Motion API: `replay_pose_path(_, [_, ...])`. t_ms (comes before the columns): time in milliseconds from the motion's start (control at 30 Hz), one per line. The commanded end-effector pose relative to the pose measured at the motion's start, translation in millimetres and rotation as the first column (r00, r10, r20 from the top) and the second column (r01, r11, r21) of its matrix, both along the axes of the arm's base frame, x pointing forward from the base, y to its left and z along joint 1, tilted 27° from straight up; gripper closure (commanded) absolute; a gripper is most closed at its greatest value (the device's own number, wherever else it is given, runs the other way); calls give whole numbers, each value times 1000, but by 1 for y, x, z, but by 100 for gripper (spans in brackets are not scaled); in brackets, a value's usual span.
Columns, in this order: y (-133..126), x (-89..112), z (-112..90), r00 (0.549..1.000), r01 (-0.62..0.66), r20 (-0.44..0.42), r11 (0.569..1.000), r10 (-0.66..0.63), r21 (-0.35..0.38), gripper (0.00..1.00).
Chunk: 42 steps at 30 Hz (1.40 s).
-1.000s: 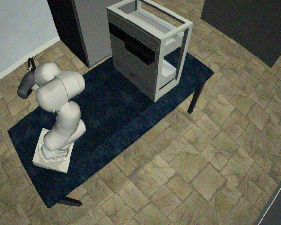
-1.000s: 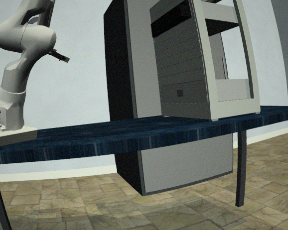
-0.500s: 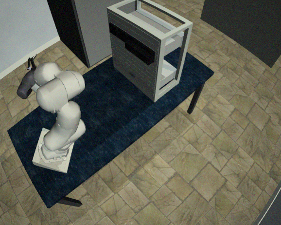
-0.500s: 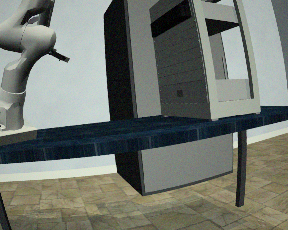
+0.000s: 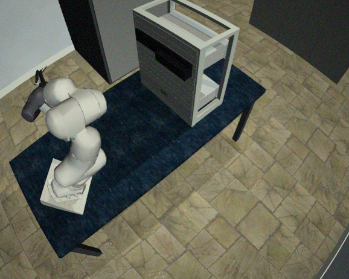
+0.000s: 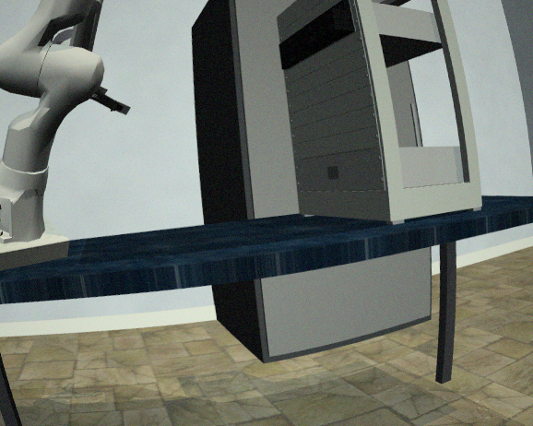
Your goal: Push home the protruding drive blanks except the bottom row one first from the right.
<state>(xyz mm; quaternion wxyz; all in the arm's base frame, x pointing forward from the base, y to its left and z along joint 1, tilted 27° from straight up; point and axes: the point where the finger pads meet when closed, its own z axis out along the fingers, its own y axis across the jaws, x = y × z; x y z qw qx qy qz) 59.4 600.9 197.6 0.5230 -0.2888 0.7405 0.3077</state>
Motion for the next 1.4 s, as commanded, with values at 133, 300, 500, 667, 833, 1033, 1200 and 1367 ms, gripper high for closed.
replay_pose_path(133, [-1,5,4,998,23,-62,999,-20,48,0])
replay_pose_path(300, [-1,9,11,993,45,-111,995,-35,90,0])
replay_pose_path(500, [-2,17,21,981,82,-186,985,-53,150,0])
replay_pose_path(667, [-2,21,27,971,105,-229,977,-61,185,0])
replay_pose_path(833, [-3,29,38,948,151,-310,957,-70,247,0])
replay_pose_path(1033, [-5,38,51,915,206,-397,928,-71,310,0])
replay_pose_path(1200, [-7,43,58,893,240,-445,908,-67,345,0])
replay_pose_path(1367, [-9,51,68,860,286,-507,877,-56,387,0])
